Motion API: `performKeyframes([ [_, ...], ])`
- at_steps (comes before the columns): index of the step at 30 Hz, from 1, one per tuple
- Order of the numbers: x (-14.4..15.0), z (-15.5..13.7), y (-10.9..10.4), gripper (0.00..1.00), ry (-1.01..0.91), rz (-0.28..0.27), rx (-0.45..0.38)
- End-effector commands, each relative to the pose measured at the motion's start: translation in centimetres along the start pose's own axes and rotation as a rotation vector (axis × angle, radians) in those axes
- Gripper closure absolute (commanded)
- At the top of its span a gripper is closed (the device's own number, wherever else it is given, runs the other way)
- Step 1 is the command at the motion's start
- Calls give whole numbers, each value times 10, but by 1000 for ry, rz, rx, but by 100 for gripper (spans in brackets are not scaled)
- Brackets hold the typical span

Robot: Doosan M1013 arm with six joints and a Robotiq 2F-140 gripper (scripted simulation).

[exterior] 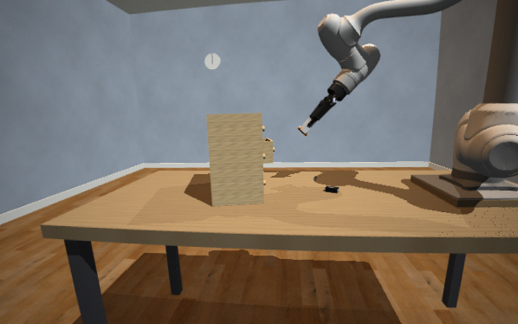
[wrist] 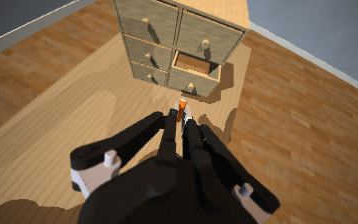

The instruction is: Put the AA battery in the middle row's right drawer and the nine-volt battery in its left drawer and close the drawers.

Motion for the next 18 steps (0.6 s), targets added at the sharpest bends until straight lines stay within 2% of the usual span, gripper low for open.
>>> performKeyframes([
  [1,3,-10,-1,94,-9,53,119],
  [12,7,-25,1,94,-7,100,301],
  [14,7,-25,1,94,-7,100,301],
  [18,8,-29,2,94,-6,114,358],
])
Point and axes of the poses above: the point where the finger pads meet when closed, its own y axis out along the fingers, its own x axis across the jaws, z = x × y, the point moved 6 cm from there along -y, back along the fingers, and after that the axes turned 14 degrees about y, right-handed, at the moved point
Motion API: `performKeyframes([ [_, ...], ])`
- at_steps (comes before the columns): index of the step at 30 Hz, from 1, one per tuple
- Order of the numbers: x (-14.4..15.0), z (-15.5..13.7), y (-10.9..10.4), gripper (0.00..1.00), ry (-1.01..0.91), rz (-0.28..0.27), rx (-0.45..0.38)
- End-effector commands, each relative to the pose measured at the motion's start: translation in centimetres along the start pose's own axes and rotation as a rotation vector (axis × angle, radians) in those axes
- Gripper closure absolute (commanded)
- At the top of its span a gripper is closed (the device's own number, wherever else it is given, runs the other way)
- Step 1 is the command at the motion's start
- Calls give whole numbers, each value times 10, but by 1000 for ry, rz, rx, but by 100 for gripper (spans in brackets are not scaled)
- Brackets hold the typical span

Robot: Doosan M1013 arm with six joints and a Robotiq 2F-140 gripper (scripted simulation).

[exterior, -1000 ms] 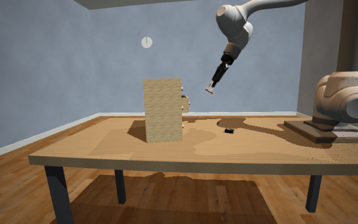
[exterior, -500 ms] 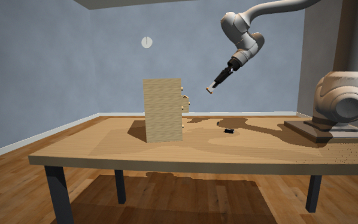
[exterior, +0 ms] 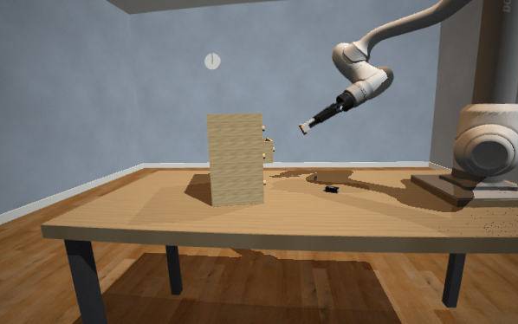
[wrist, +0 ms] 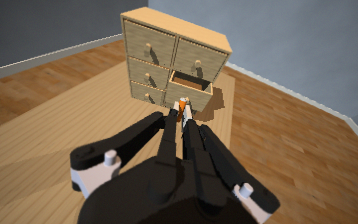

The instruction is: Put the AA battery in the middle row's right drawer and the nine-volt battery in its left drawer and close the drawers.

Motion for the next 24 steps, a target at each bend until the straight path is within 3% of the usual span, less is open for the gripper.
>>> performKeyframes([
  [1,1,-12,1,94,-4,27,96],
  [10,2,-18,1,94,-4,45,168],
  [24,3,-18,1,94,-5,46,176],
])
Point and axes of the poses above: the point where the finger pads meet when closed, its own y axis out along the fingers, its own x axis across the jaws, z = x × y, the point moved 6 cm from there along -y, back along the fingers, and after that the axes turned 14 degrees about y, right-handed, at the moved point
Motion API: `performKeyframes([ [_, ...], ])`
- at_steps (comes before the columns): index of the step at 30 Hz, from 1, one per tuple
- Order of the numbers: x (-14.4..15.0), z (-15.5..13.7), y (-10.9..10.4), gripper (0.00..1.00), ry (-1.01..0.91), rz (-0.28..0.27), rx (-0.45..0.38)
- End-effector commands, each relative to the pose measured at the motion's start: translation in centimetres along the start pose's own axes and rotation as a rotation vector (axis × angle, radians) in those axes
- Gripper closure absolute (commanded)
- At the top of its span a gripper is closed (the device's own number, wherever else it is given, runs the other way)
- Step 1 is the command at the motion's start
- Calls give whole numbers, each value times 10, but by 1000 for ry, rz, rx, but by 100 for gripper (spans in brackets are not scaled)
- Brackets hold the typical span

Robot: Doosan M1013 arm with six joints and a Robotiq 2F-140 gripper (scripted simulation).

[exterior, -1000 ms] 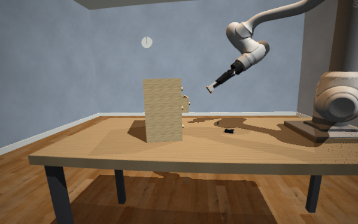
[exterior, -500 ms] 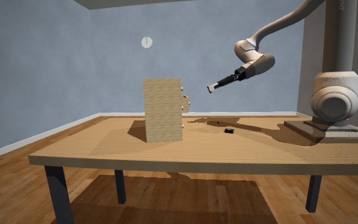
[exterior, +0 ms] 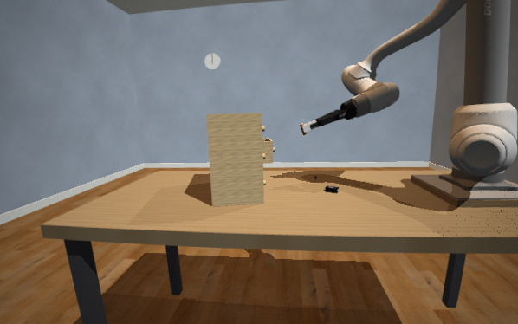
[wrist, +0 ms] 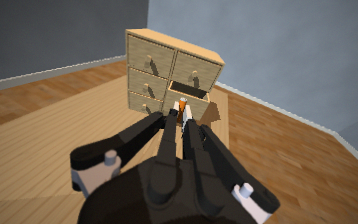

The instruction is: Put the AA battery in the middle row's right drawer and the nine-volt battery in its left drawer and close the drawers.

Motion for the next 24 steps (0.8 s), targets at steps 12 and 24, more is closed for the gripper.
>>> performKeyframes([
  [12,0,0,6,94,3,0,2],
  [24,-2,6,23,94,3,0,2],
])
Point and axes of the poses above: the point where the finger pads meet when closed, its own y axis out along the fingers, its own x axis across the jaws, z = x × y, the point moved 6 cm from there along -y, back along the fingers, and after that the axes turned 14 degrees about y, right-handed, at the moved point
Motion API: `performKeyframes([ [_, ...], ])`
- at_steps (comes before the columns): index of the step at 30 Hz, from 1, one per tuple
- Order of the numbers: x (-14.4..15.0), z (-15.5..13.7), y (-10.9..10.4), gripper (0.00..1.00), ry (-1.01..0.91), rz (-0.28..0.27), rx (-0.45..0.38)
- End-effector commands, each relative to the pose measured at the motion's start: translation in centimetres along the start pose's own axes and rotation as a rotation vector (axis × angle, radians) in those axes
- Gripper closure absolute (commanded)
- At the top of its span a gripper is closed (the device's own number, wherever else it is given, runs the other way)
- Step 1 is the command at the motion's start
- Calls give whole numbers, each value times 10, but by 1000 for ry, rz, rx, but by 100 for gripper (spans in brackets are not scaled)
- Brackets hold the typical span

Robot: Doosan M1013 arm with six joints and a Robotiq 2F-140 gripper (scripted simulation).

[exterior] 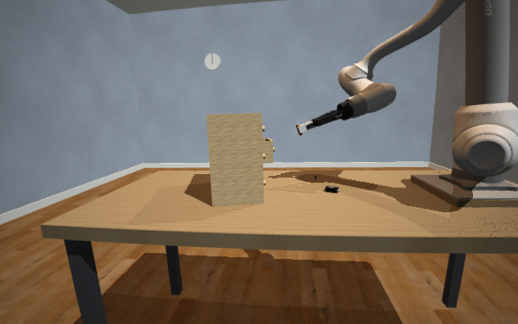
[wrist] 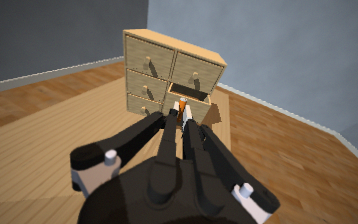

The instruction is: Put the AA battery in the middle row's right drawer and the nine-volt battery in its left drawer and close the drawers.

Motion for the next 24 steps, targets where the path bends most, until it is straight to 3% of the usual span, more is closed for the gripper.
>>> performKeyframes([
  [1,1,3,9,94,-2,-2,0],
  [24,-6,29,82,94,-2,-2,0],
])
Point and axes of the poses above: the point where the finger pads meet when closed, its own y axis out along the fingers, its own x axis across the jaws, z = x × y, the point moved 6 cm from there along -y, back along the fingers, and after that the axes turned 14 degrees about y, right-handed, at the moved point
